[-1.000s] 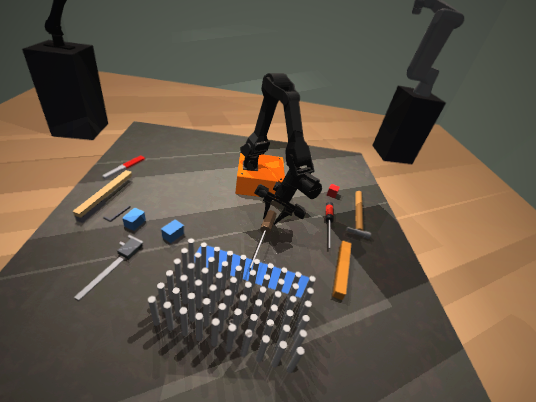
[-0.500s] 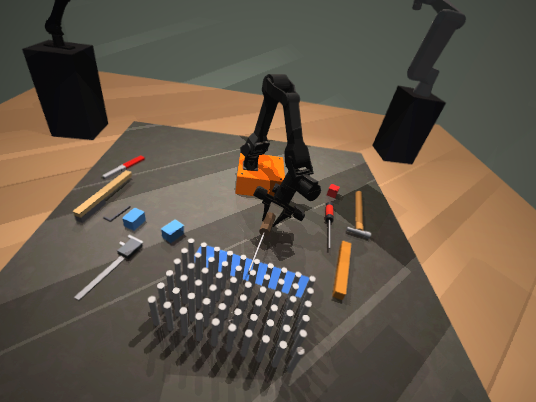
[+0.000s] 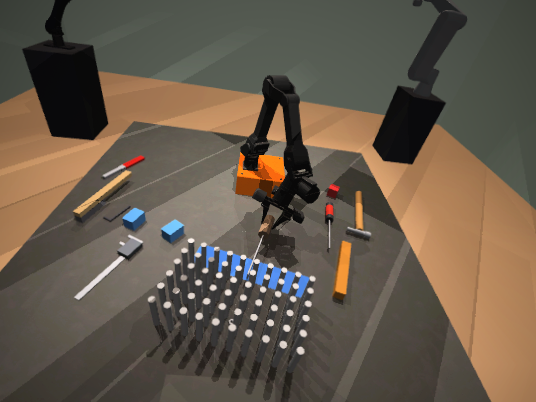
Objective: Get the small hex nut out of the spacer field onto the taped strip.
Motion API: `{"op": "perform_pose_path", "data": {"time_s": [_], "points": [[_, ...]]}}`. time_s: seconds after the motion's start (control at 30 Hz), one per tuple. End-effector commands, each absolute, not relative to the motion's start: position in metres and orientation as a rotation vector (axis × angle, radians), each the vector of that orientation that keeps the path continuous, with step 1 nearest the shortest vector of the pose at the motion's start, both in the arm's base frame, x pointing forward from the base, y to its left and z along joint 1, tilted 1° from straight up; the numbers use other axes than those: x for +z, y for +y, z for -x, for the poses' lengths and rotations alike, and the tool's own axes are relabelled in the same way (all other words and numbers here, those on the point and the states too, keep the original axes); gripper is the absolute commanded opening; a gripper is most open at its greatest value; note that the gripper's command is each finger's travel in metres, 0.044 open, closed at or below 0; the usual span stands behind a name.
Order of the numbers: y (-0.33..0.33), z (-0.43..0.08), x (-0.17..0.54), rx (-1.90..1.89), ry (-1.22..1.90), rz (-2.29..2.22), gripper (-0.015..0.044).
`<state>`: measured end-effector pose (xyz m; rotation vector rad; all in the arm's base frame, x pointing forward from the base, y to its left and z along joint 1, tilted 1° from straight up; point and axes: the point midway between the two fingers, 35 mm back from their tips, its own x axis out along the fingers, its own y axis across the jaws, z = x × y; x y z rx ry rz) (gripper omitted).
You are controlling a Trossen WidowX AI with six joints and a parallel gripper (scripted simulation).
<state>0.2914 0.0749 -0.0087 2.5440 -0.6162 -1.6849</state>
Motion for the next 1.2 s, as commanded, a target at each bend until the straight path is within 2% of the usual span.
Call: {"op": "perform_pose_path", "data": {"time_s": [0.0, 1.17], "points": [[0.073, -0.296, -0.011, -1.688, -0.616, -2.536, 0.0000], [0.064, -0.325, -0.010, -1.685, -0.616, -2.539, 0.0000]]}}
